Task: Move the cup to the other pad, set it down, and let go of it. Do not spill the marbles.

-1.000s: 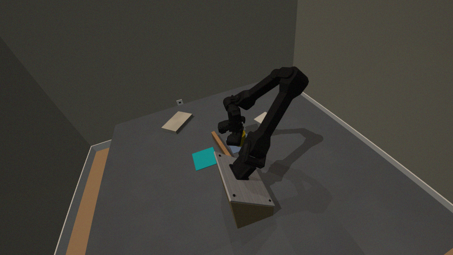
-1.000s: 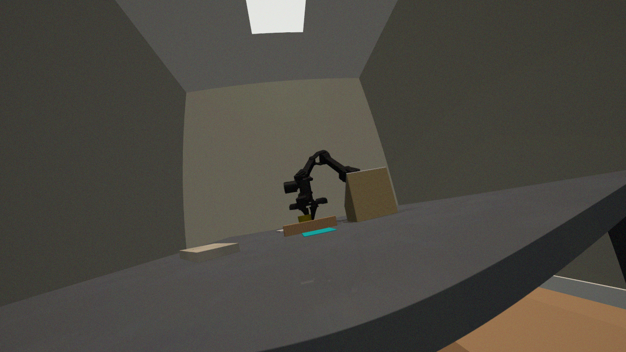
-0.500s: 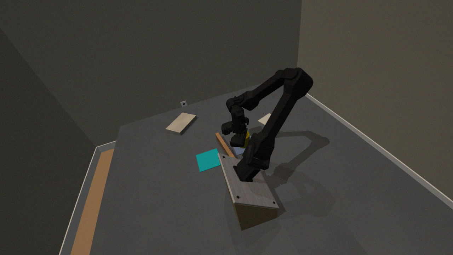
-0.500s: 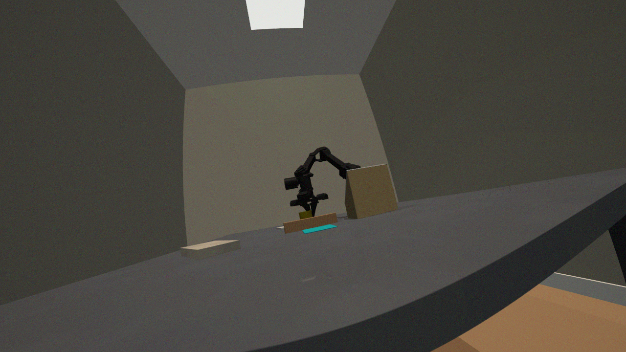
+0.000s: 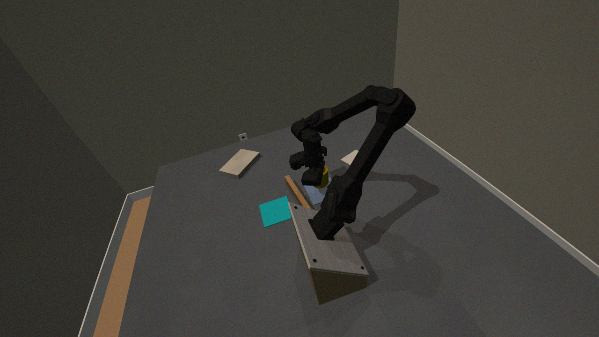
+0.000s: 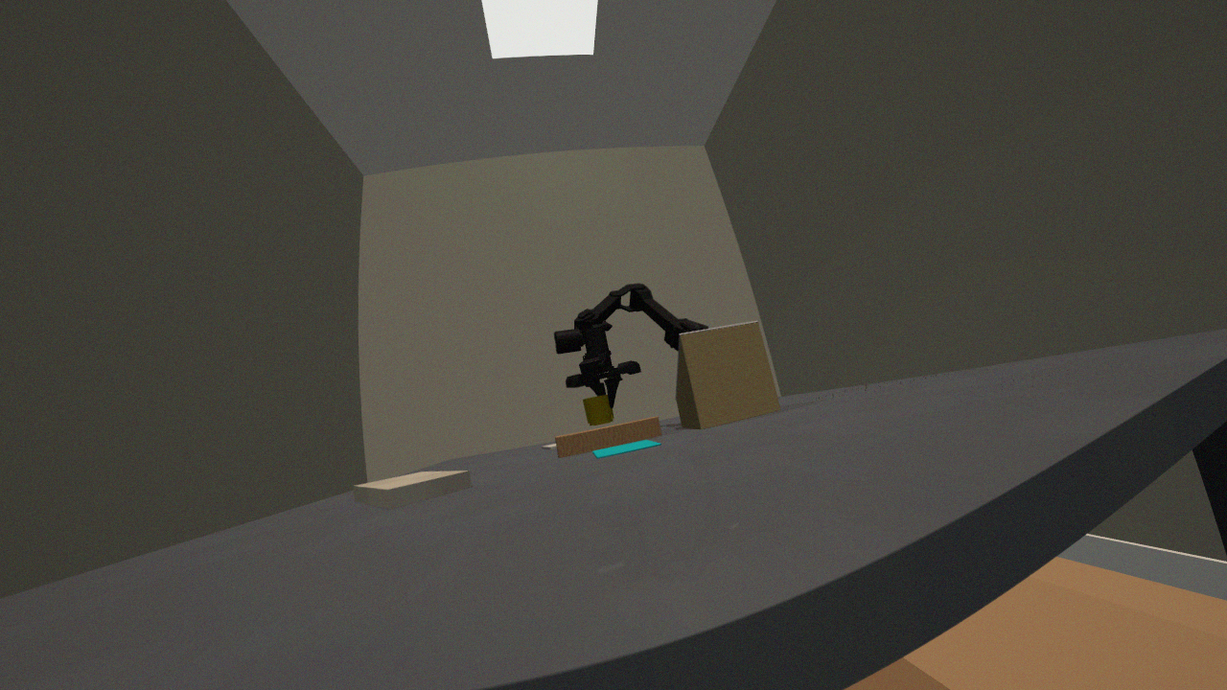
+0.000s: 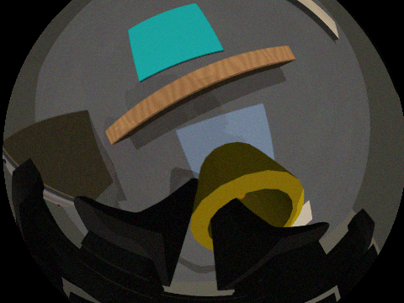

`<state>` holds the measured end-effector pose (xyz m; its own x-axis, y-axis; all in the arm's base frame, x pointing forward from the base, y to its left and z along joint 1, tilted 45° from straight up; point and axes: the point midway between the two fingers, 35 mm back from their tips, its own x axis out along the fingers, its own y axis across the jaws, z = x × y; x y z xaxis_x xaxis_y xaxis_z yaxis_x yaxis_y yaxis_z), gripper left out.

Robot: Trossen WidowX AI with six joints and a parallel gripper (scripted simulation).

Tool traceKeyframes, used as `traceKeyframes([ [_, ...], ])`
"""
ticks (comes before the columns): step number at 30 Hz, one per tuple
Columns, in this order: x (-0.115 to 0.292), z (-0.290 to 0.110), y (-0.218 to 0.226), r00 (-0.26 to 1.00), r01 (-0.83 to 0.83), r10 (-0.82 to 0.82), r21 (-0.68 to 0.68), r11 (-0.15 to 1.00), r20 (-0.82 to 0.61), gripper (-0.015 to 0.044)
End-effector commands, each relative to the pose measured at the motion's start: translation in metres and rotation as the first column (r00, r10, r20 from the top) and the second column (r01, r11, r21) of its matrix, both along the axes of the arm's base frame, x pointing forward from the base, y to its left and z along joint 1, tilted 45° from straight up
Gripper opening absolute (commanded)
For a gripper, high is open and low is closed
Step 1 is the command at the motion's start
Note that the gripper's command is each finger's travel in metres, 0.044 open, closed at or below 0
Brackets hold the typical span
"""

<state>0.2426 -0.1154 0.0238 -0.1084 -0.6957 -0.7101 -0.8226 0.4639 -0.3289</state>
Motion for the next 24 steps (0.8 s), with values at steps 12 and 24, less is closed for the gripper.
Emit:
traceKeyframes([
  [12,-0.0022,0.0119,0.0150,1.000,-0.002,0.002,-0.004,1.000,0.002,0.0000],
  [24,-0.0022,0.0119,0.0150,1.000,-0.002,0.002,-0.004,1.000,0.002,0.0000],
])
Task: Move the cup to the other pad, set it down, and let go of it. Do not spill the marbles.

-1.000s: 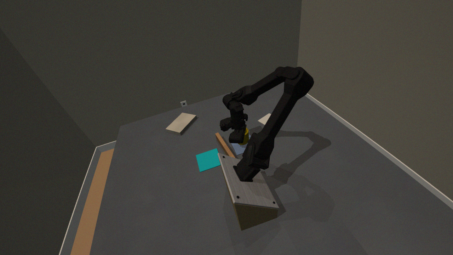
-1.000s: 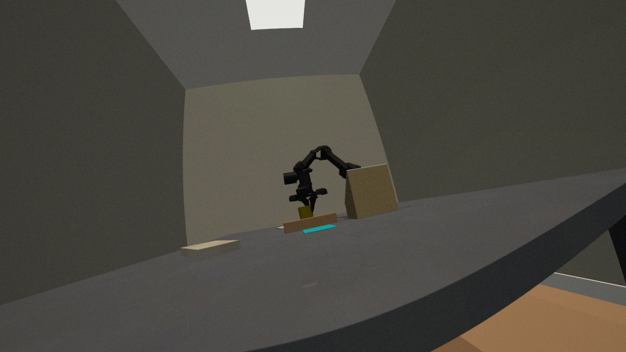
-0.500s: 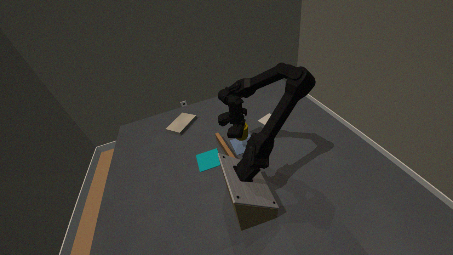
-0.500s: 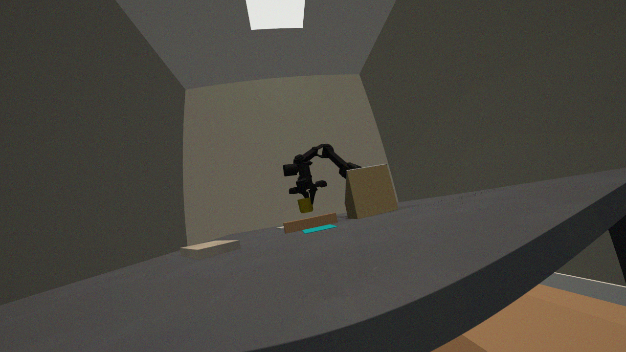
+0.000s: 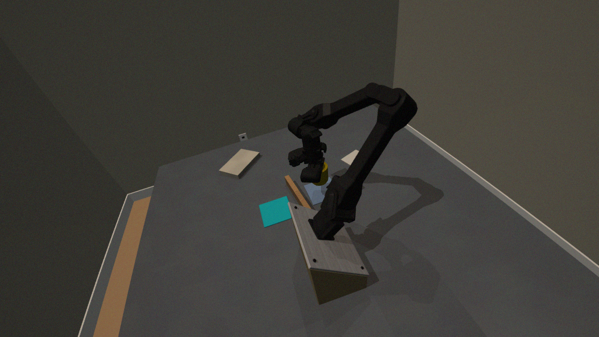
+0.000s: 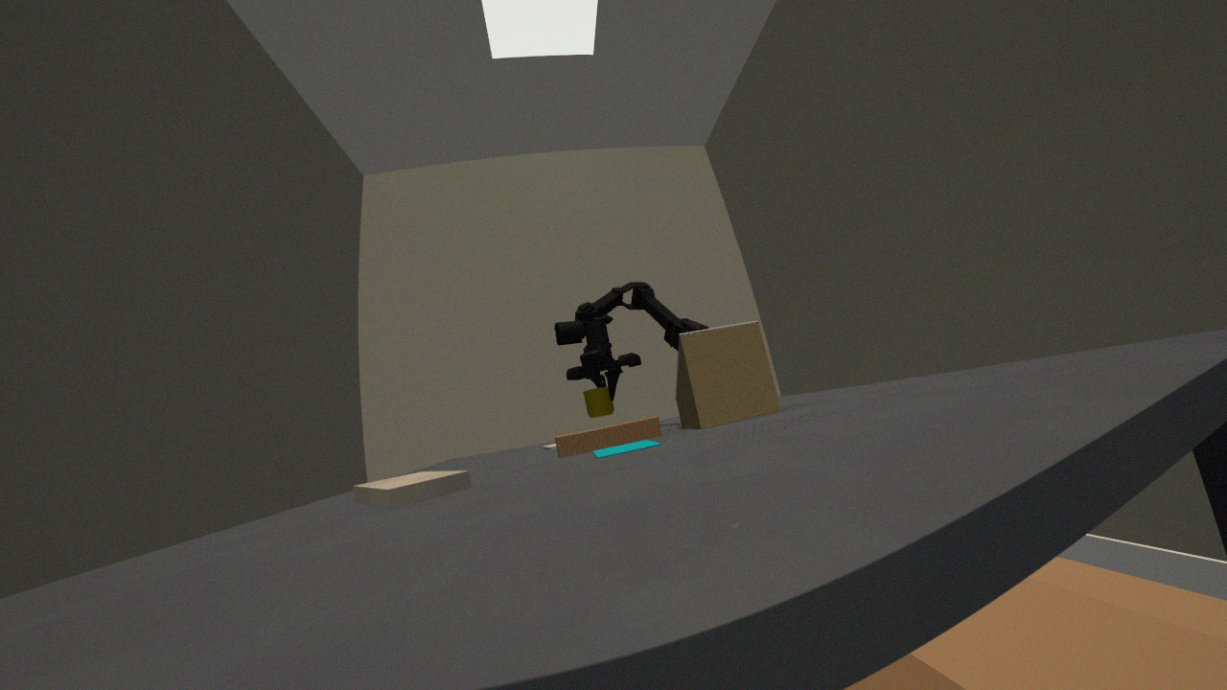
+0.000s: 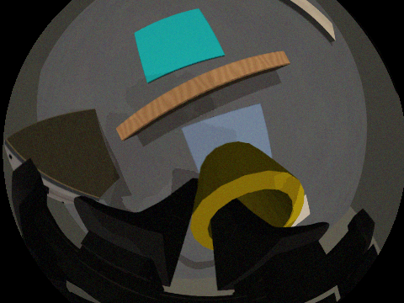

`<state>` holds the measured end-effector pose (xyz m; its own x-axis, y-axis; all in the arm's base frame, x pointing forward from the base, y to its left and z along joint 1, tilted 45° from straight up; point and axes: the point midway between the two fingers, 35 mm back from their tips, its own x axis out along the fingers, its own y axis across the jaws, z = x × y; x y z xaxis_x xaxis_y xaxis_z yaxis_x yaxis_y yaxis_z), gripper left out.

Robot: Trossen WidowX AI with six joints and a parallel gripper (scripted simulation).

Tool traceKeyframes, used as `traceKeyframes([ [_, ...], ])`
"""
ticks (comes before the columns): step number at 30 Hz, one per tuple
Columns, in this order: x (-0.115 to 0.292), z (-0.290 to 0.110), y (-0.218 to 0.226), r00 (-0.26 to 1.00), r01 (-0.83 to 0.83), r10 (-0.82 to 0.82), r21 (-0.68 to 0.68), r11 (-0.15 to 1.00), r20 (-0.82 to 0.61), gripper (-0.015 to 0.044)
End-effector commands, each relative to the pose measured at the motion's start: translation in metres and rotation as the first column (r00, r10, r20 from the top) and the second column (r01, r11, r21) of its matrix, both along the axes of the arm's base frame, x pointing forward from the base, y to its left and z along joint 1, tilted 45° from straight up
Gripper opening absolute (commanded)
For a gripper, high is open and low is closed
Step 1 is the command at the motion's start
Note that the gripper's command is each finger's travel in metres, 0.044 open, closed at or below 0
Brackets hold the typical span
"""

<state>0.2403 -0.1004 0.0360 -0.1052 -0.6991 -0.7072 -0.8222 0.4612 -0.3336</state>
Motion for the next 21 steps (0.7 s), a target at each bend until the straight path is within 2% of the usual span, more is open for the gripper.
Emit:
traceKeyframes([
  [1,0.000,0.000,0.000,1.000,-0.001,0.001,0.000,1.000,-0.001,0.0000],
  [21,0.003,-0.027,0.031,1.000,0.002,-0.002,0.007,1.000,0.013,0.0000],
])
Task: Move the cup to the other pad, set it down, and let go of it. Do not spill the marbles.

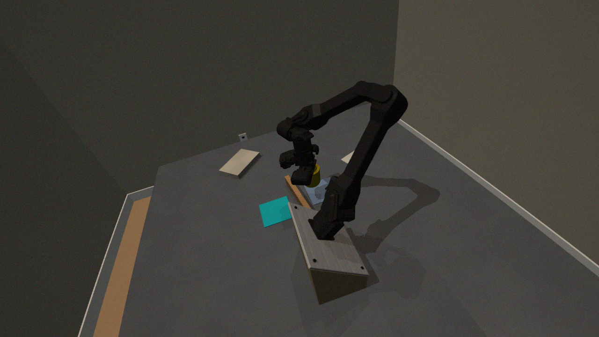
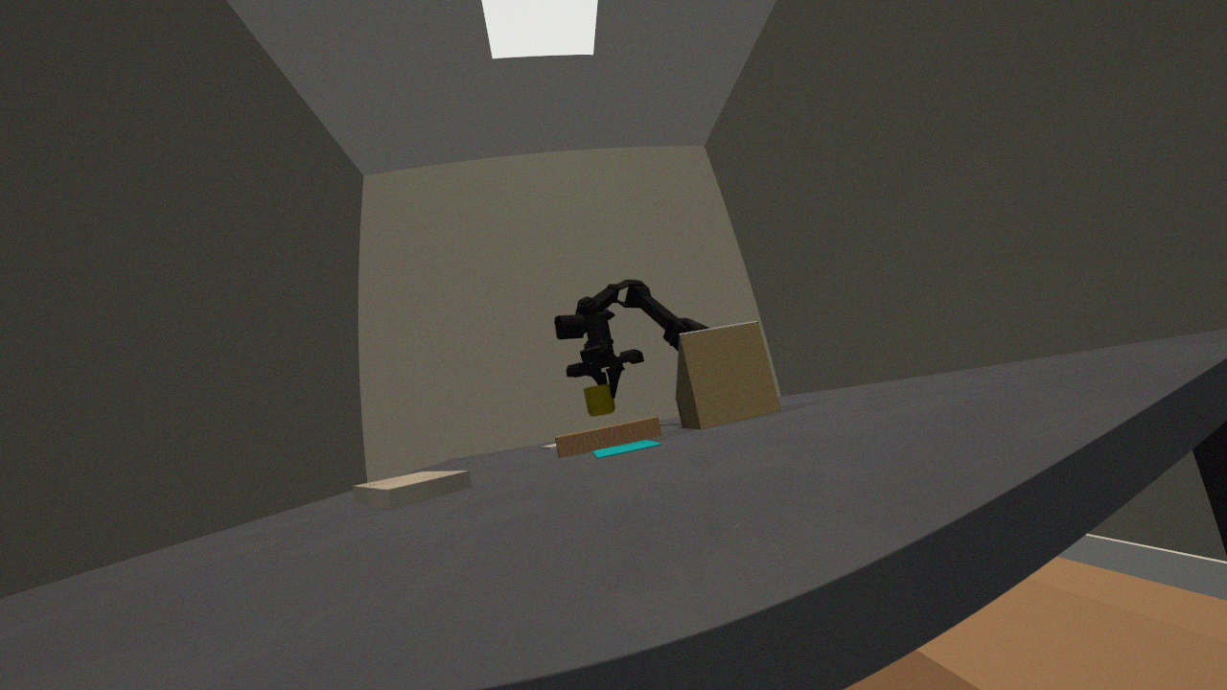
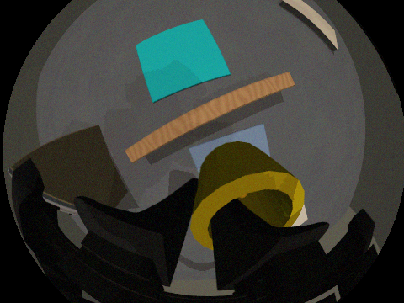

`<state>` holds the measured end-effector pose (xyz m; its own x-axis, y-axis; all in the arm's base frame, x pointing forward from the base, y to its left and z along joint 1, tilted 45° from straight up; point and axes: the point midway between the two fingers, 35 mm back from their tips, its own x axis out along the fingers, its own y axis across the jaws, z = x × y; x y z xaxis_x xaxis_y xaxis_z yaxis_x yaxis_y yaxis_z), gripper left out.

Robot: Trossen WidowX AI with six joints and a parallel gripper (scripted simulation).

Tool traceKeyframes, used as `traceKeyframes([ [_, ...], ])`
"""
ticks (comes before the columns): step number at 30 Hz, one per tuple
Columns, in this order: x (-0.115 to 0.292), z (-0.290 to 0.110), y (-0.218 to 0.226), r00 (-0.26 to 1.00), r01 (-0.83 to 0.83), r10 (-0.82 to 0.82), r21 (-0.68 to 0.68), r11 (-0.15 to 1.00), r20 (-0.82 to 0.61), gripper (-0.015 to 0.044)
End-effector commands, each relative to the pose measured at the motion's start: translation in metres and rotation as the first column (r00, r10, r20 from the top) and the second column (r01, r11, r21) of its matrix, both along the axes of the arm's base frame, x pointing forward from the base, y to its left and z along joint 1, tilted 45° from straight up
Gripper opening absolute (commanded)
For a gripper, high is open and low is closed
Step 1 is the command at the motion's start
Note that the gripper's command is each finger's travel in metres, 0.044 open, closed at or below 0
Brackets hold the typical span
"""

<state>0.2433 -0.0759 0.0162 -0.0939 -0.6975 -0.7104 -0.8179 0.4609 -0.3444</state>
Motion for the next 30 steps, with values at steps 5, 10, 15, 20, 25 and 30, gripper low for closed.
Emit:
traceKeyframes([
  [5,0.000,-0.015,0.016,1.000,0.004,-0.004,0.005,1.000,-0.001,0.0000],
  [10,0.000,-0.023,0.025,1.000,0.004,-0.004,0.006,1.000,0.000,0.0000],
  [15,0.000,-0.032,0.034,1.000,0.004,-0.004,0.006,1.000,0.000,0.0000],
  [20,-0.001,-0.040,0.042,1.000,0.004,-0.004,0.007,1.000,0.000,0.0000],
  [25,-0.001,-0.047,0.051,1.000,0.004,-0.004,0.008,1.000,0.001,0.0000],
  [30,-0.001,-0.055,0.059,1.000,0.004,-0.004,0.008,1.000,0.001,0.0000],
])
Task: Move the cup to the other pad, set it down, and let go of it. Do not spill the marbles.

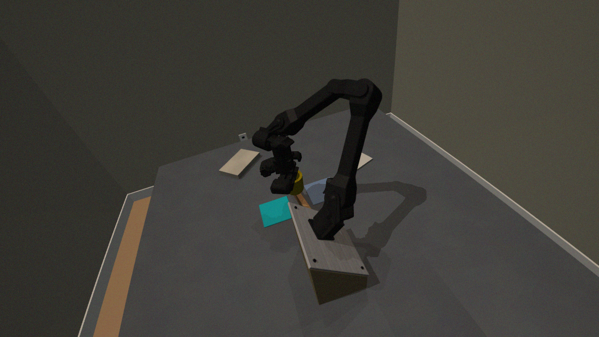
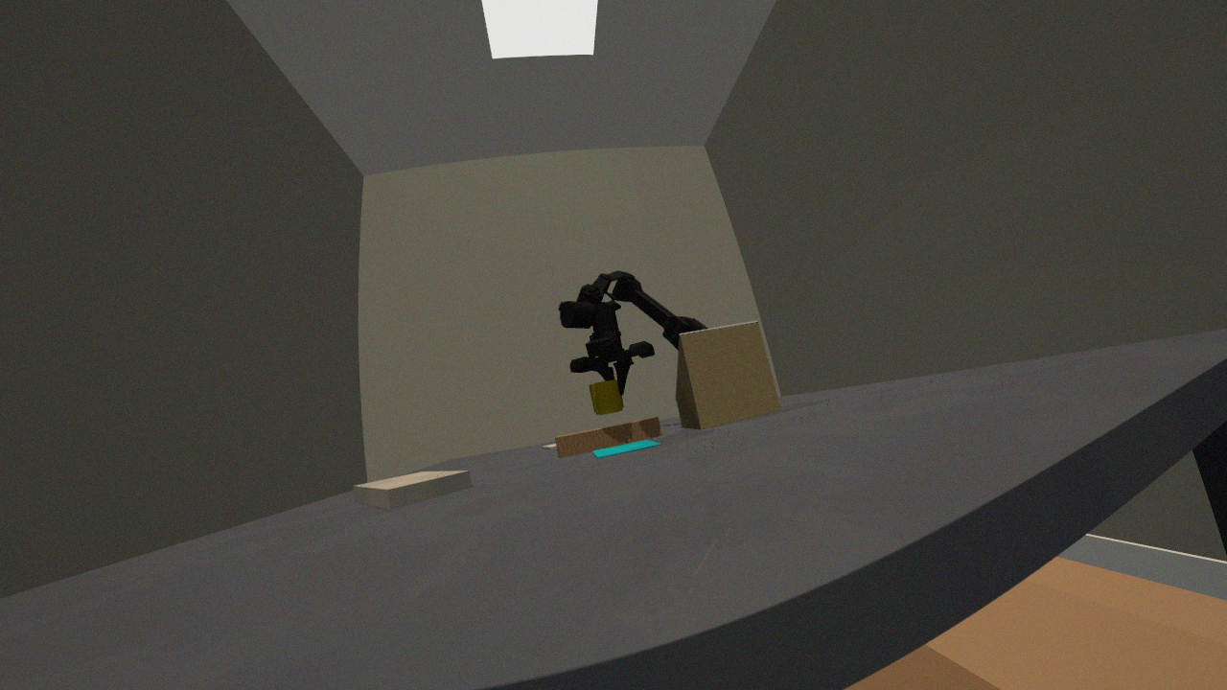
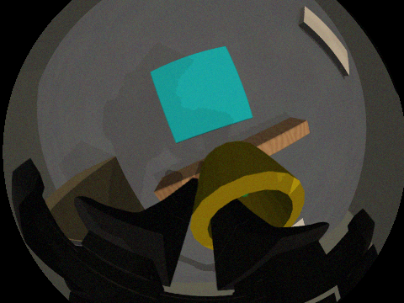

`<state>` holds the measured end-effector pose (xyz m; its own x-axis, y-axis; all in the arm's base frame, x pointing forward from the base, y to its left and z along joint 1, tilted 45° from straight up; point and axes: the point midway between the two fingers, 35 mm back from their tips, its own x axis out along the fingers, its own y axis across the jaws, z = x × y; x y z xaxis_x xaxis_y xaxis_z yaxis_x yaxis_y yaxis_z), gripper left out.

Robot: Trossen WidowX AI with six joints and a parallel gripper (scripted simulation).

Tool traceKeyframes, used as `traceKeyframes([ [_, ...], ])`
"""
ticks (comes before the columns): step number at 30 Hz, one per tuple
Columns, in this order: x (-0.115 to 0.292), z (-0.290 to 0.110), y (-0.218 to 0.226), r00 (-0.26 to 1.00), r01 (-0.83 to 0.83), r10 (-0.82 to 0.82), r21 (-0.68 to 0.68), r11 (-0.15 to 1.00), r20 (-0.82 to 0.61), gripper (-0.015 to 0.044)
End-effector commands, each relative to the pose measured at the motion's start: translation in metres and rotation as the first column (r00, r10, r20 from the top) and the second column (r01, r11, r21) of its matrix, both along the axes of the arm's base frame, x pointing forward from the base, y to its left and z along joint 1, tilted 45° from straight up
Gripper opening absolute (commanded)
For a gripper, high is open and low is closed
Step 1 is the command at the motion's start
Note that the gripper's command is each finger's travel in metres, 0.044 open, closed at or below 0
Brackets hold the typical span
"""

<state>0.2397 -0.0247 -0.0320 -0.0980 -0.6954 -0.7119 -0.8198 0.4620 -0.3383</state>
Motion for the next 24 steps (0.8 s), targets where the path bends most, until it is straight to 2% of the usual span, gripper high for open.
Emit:
traceKeyframes([
  [1,0.002,-0.008,0.009,1.000,0.004,-0.004,0.005,1.000,0.007,0.0000],
  [24,0.002,-0.041,0.045,1.000,0.004,-0.004,0.008,1.000,0.008,0.0000],
])
